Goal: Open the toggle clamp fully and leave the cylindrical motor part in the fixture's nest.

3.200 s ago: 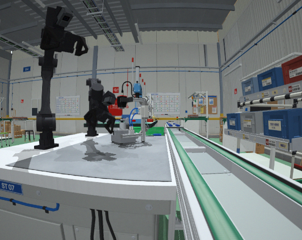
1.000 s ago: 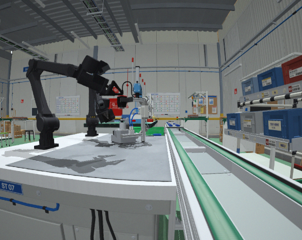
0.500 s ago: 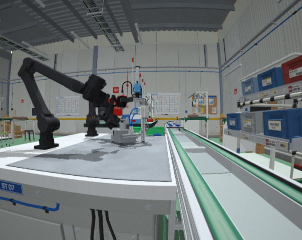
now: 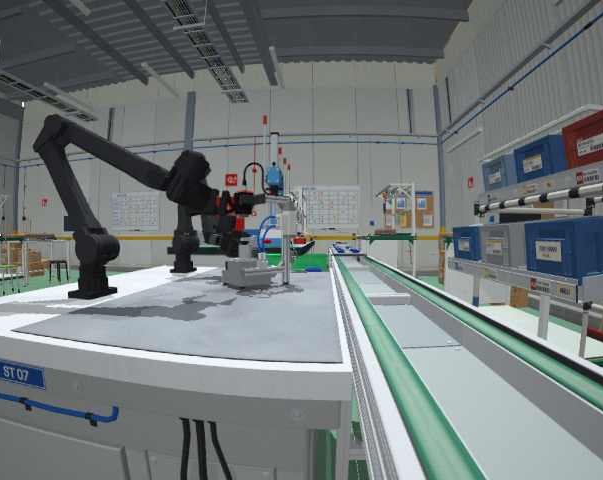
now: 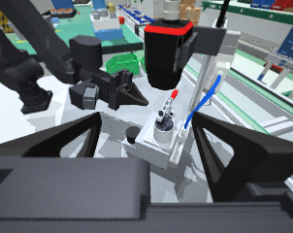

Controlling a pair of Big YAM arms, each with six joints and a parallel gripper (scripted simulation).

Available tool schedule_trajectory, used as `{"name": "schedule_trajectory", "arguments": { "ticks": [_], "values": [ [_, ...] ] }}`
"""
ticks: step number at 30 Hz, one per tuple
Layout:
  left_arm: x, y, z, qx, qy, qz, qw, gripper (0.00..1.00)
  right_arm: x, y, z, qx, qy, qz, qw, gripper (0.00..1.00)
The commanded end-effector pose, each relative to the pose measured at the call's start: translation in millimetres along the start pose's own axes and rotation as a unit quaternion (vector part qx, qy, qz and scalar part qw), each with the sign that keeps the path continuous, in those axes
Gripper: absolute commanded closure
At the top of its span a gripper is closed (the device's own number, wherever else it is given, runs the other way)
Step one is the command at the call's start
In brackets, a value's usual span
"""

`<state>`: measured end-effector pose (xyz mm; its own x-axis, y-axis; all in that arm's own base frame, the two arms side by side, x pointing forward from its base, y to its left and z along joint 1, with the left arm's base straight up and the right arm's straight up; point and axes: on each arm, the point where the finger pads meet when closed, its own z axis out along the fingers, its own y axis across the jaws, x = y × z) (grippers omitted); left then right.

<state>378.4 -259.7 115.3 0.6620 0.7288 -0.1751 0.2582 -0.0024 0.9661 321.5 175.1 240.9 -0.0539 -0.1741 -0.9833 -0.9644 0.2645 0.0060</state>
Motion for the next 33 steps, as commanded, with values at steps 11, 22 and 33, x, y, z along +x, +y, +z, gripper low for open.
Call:
{"name": "schedule_trajectory", "arguments": {
  "ticks": [11, 22, 33],
  "values": [
    [31.2, 7.2, -4.0, -0.02, 0.02, 0.089, 0.996, 1.0, -13.2, -4.9, -0.6, 0.002, -0.007, -0.015, 1.0, 0.0],
    [25.4, 15.0, 24.9, -0.027, 0.012, 0.093, 0.995, 1.0, -13.2, -4.9, -0.6, 0.002, -0.007, -0.015, 1.0, 0.0],
    [26.5, 10.3, 62.0, -0.016, 0.012, 0.087, 0.996, 1.0, -13.2, -4.9, -0.6, 0.002, -0.007, -0.015, 1.0, 0.0]
  ]
}}
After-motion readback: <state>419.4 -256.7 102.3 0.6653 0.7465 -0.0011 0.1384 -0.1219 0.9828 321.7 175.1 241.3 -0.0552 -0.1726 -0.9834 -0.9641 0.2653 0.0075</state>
